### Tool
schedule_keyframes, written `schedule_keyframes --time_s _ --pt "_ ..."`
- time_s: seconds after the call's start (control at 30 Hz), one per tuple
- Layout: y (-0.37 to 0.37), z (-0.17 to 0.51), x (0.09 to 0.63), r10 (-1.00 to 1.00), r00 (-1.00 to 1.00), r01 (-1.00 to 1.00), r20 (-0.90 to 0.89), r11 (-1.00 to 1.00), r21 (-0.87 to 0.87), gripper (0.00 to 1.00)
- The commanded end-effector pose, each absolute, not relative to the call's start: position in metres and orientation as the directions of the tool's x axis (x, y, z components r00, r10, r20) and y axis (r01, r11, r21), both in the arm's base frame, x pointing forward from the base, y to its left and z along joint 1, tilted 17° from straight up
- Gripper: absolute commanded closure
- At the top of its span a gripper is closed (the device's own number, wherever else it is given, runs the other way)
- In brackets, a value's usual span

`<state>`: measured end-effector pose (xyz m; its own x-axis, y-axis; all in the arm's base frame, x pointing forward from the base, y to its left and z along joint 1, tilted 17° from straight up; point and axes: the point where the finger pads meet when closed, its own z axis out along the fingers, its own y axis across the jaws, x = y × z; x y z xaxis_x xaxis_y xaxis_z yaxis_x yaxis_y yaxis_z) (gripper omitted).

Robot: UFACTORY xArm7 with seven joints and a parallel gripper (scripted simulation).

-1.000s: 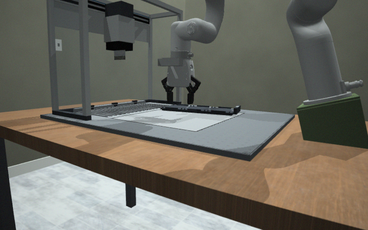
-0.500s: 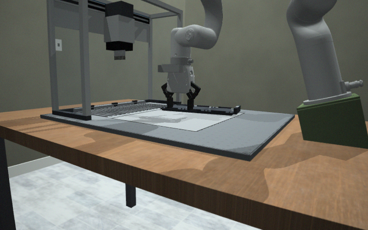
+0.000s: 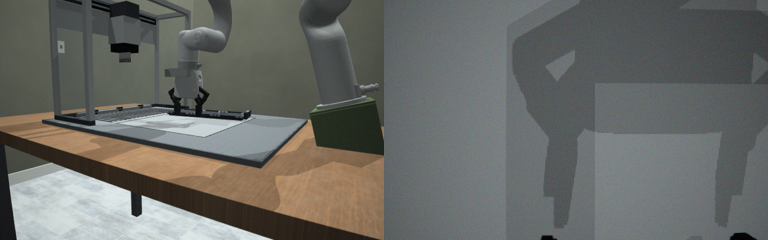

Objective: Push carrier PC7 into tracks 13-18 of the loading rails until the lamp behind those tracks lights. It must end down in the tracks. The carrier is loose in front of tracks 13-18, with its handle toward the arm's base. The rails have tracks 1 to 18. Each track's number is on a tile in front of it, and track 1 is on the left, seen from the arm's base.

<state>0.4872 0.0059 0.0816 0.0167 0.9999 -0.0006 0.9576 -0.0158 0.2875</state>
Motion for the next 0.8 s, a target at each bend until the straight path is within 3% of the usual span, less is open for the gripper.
schedule_keyframes --time_s 0.0,0.77 --pt "0.006 0.081 0.489 1.000 0.017 0.957 0.000 -0.016 0.291 0.00" --pt "0.006 0.068 0.493 1.000 0.017 0.957 0.000 -0.016 0.291 0.00"
